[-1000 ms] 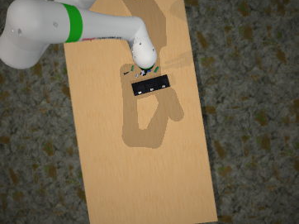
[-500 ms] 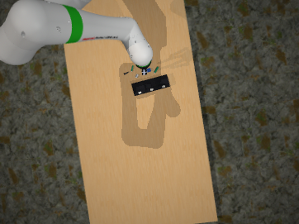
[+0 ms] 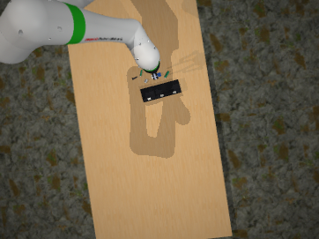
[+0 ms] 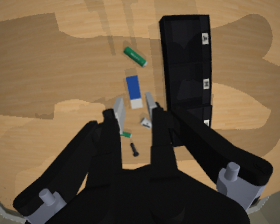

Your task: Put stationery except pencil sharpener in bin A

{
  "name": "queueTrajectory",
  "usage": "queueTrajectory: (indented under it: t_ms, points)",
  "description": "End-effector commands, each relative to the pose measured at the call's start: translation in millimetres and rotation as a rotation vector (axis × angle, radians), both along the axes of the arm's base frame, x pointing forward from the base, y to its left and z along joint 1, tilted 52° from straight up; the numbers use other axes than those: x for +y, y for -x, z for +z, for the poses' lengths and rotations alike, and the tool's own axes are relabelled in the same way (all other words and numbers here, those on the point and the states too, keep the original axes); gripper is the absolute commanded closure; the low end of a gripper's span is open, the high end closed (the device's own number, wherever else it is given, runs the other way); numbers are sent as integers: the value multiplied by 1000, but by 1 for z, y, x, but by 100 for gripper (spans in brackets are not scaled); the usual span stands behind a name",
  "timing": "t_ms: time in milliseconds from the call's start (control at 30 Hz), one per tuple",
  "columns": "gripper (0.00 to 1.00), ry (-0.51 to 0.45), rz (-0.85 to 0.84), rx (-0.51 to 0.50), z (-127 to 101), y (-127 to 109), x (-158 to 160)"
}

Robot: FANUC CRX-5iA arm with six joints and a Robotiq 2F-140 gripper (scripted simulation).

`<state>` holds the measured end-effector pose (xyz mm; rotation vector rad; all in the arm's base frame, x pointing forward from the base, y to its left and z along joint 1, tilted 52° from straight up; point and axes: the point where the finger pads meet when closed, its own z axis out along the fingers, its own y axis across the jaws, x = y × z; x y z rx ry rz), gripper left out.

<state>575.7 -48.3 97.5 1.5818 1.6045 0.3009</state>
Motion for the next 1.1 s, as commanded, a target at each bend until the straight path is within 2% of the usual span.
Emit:
queueTrajectory:
  t_ms: [0,767,1067]
  points:
    - [77,0,0,0,0,0,0]
    - [77,0,0,0,0,0,0]
    - [77,0,0,0,-22,-25,-13]
